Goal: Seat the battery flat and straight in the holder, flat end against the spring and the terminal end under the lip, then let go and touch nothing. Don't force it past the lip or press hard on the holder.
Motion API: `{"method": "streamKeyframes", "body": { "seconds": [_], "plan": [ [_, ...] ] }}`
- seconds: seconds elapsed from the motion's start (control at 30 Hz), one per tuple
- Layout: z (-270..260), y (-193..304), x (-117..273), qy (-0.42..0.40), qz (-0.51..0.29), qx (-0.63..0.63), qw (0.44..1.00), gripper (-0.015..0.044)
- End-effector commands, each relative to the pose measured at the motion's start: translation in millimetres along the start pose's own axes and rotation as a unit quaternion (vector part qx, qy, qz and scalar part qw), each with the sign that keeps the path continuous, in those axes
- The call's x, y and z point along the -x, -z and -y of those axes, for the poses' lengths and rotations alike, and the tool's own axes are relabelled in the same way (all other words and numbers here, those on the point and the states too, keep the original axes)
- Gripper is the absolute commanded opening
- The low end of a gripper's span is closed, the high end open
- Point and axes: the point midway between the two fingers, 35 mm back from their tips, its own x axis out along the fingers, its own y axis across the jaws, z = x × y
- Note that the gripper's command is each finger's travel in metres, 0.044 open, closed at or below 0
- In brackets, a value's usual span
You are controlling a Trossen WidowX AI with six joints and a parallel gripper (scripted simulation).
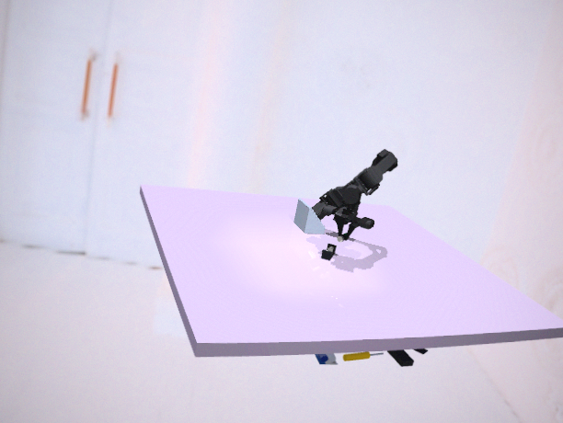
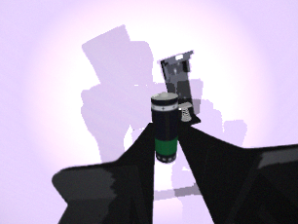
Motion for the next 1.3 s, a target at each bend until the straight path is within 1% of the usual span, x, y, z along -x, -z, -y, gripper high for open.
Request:
{"method": "streamKeyframes", "body": {
  "seconds": [0.0, 0.2, 0.37, 1.1, 1.27],
  "plan": [
    [18, -12, 4, 0.001, -0.002, 0.049, 0.999, 0.0074],
    [36, -21, 9, -0.001, -0.003, 0.109, 0.994, 0.0074],
    [36, -22, 6, 0.000, 0.005, 0.109, 0.994, 0.0074],
    [33, -25, -31, -0.006, 0.122, 0.103, 0.987, 0.0074],
    [33, -25, -33, -0.008, 0.130, 0.102, 0.986, 0.0074]
  ]
}}
